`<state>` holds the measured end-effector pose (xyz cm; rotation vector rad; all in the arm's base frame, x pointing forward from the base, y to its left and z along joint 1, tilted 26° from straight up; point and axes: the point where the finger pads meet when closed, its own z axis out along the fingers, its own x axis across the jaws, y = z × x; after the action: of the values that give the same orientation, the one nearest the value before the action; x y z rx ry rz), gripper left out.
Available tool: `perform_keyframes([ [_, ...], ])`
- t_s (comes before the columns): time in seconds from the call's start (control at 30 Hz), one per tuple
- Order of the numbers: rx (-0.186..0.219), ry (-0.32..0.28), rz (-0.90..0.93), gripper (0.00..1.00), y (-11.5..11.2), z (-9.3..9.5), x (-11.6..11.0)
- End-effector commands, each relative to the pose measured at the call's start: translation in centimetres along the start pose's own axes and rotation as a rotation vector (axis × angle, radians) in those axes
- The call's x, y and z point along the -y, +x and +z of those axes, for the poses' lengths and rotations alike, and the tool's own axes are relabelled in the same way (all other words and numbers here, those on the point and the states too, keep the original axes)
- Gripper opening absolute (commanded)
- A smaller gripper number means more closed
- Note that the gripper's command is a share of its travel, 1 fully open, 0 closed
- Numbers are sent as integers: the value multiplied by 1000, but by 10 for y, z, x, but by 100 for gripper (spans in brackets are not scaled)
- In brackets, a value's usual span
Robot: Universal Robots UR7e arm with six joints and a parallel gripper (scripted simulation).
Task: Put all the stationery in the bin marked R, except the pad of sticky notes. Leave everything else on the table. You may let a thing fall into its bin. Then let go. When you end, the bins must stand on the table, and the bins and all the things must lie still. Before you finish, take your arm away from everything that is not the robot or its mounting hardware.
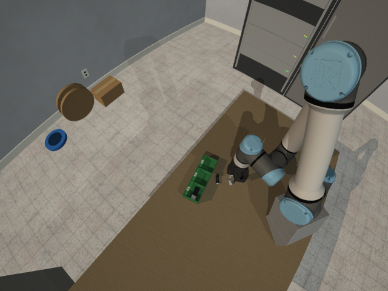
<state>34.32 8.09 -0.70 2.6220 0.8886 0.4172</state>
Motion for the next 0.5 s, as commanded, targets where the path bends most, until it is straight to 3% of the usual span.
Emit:
perform_keyframes([
  [0.0, -11, 8, -132, 62, -2, 0, -2],
  [0.47, -11, 5, -323, 62, -8, 0, -8],
])
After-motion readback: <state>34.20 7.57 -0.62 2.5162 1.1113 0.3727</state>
